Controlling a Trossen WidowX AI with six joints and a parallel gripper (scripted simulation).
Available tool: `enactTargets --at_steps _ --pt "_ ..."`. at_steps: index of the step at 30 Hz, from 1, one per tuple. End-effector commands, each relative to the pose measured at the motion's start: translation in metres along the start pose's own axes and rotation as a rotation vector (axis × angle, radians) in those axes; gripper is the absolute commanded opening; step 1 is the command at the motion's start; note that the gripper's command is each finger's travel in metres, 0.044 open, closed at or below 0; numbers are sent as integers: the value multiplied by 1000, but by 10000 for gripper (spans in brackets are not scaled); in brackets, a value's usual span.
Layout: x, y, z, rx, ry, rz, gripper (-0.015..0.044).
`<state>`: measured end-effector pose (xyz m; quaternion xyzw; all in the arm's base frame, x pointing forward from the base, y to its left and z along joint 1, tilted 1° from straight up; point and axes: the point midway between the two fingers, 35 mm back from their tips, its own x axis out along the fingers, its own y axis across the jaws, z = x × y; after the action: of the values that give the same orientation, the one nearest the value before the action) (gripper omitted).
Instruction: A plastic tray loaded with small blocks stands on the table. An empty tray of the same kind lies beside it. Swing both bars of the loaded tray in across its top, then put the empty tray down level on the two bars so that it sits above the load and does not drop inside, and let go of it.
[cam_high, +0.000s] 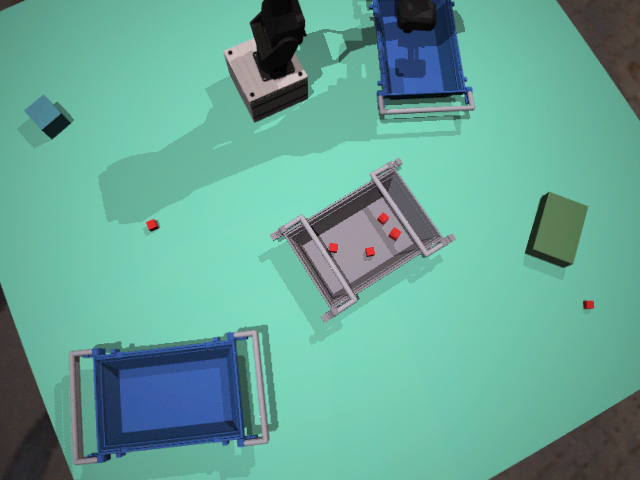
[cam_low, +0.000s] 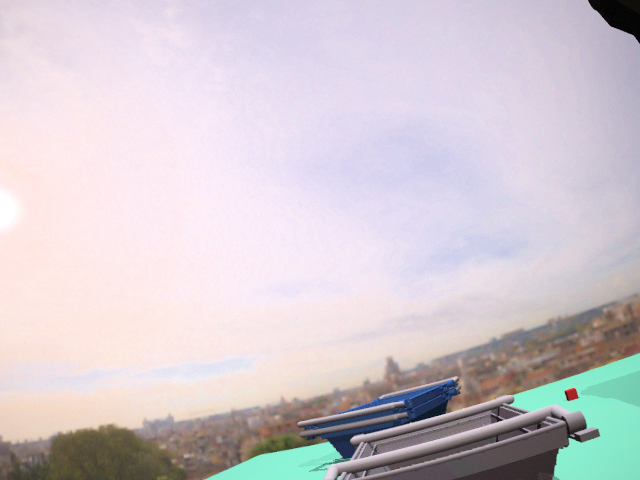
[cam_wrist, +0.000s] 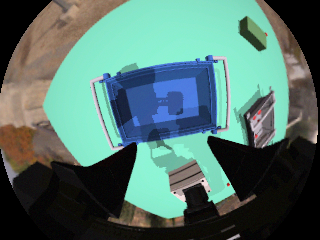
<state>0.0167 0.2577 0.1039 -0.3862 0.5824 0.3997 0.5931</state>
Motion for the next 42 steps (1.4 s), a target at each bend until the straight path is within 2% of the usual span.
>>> enactTargets --at_steps 1,15,35,42 --pt "30 -5 -26 827 -11 5 440" --pt "50 -9 -43 1462 -10 10 440" --pt "50 -9 -43 1466 -10 10 440" --pt "68 -7 -40 1466 -10 10 440"
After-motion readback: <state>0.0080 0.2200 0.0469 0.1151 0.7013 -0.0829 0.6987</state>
